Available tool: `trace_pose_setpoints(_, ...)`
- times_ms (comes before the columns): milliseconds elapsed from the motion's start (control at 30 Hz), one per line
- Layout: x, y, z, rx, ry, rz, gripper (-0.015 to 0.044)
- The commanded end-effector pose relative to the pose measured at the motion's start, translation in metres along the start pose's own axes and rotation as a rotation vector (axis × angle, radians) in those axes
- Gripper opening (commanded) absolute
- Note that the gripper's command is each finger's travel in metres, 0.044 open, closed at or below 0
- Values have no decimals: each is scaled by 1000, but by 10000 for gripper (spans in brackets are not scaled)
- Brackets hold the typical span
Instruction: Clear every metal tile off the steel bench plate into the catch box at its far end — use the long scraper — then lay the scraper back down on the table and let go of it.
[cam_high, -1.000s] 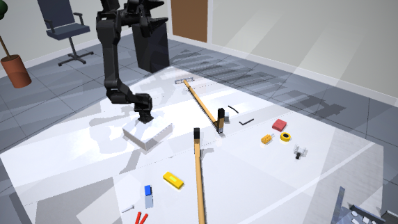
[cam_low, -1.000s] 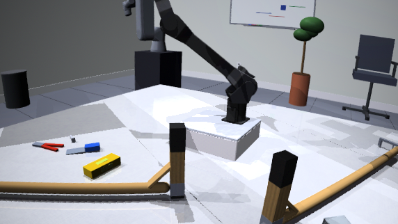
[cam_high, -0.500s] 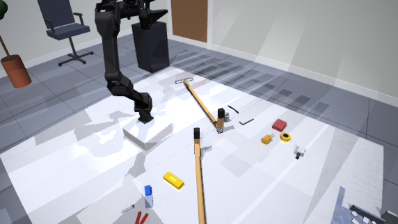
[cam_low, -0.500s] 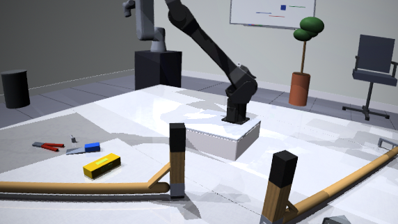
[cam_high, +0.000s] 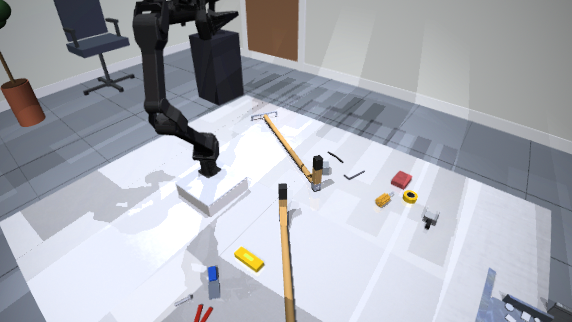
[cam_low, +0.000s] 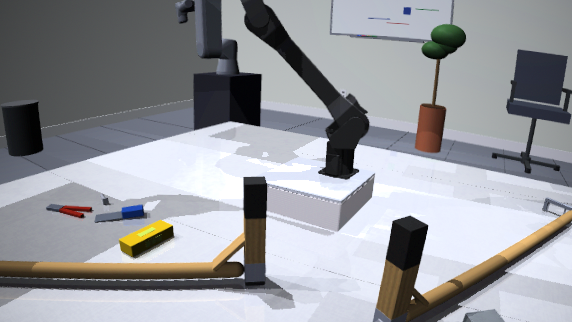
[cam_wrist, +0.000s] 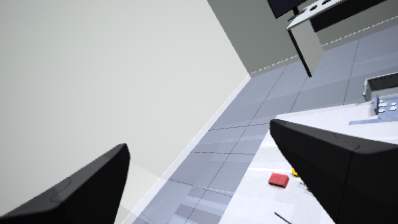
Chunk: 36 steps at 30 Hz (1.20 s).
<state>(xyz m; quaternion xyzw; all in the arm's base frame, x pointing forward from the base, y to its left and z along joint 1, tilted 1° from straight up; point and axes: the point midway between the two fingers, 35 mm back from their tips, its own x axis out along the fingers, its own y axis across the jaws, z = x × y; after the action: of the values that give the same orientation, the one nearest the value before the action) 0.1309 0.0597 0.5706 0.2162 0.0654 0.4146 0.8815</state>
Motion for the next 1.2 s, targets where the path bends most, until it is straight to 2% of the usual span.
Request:
trace_pose_setpoints(0,-2,1,-2,-29,-13,-27,440)
trace_pose_setpoints(1167,-7,-7,-18,-176,-87,-256,440)
